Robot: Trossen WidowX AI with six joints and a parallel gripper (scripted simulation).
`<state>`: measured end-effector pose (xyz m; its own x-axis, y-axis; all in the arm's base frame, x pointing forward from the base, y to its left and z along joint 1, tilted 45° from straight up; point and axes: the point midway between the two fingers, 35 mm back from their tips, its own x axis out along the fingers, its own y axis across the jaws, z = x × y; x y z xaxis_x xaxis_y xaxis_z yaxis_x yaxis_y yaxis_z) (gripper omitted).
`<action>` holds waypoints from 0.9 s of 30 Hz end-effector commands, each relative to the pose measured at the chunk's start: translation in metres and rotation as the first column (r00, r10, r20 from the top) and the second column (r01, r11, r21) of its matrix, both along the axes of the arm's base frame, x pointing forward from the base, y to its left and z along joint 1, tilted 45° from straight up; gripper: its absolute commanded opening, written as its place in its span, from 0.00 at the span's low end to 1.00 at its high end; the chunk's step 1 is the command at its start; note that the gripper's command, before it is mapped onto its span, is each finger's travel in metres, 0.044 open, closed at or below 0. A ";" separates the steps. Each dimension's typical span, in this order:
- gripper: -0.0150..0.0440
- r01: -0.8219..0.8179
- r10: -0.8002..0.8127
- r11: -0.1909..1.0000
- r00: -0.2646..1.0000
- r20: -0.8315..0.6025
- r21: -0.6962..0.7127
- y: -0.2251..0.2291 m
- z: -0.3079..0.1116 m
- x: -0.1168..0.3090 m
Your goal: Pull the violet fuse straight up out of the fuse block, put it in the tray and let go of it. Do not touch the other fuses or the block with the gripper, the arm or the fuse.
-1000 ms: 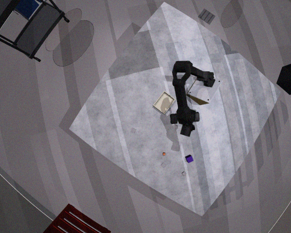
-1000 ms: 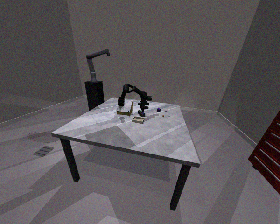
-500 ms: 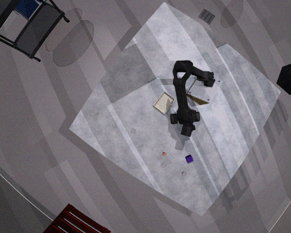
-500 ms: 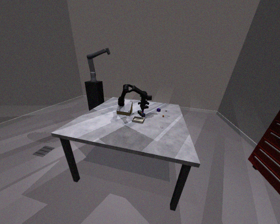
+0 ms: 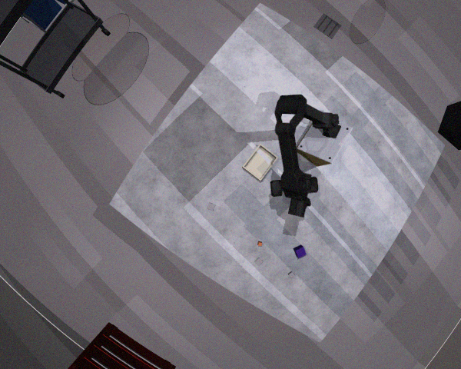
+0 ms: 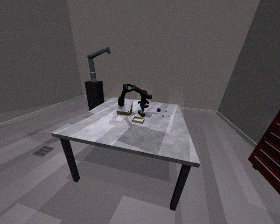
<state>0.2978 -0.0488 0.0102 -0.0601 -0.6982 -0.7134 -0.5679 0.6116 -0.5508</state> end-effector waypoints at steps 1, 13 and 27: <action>0.25 0.002 -0.002 1.000 1.000 0.006 0.004 0.005 0.005 0.001; 0.25 0.002 -0.002 1.000 1.000 0.005 0.011 -0.005 0.027 0.002; 0.25 0.000 -0.001 1.000 1.000 0.007 0.011 -0.071 0.092 -0.016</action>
